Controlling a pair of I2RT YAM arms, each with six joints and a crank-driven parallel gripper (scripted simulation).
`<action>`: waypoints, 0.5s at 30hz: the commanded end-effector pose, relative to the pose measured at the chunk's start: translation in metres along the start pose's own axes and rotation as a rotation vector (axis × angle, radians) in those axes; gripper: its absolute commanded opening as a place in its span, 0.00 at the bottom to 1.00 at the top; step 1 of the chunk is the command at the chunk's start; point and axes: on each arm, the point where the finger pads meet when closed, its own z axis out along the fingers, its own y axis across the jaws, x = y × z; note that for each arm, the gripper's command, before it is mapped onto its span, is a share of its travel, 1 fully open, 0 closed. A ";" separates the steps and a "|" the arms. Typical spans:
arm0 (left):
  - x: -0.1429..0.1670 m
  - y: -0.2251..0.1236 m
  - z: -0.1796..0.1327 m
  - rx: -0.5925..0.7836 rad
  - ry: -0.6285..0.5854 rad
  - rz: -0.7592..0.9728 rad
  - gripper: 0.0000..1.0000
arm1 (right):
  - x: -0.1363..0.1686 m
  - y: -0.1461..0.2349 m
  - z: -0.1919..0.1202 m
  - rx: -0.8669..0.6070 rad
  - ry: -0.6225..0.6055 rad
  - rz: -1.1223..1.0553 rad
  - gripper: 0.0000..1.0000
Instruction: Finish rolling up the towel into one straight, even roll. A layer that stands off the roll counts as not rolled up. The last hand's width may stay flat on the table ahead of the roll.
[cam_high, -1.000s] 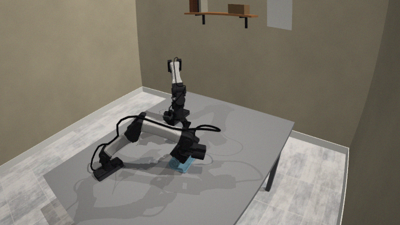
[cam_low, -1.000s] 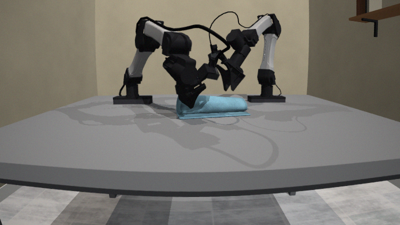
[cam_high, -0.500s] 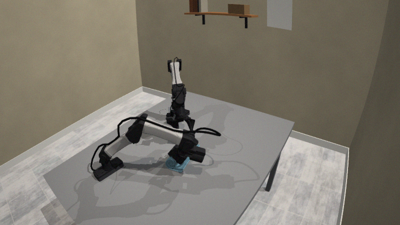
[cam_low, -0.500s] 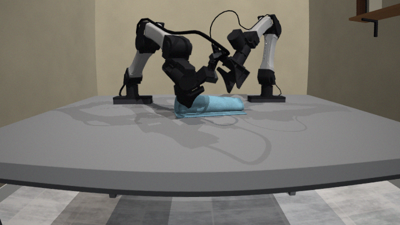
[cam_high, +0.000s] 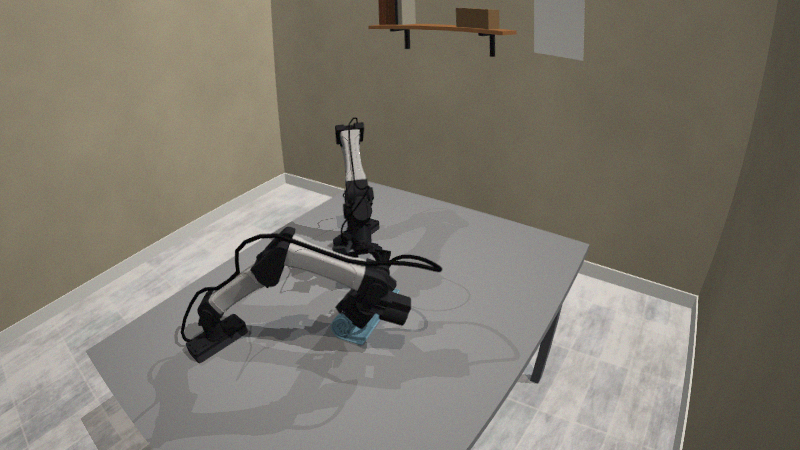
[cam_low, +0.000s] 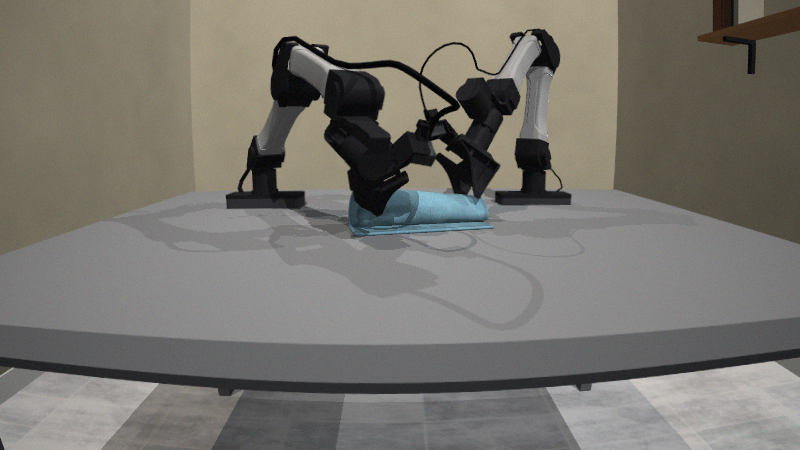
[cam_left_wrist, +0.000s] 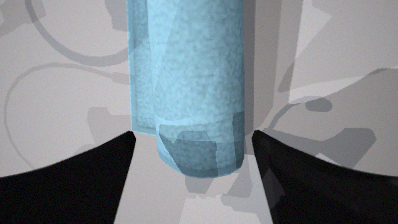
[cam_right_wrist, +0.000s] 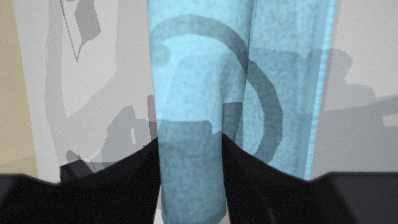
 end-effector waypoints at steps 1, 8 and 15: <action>-0.006 0.003 0.017 -0.022 -0.066 0.018 0.98 | 0.004 -0.004 0.005 -0.068 0.036 0.007 0.45; -0.011 0.005 0.024 -0.021 -0.066 0.019 0.98 | 0.004 -0.004 0.005 -0.068 0.036 0.007 0.45; -0.022 0.010 0.026 -0.021 -0.066 0.019 0.85 | 0.004 -0.004 0.005 -0.068 0.036 0.007 0.45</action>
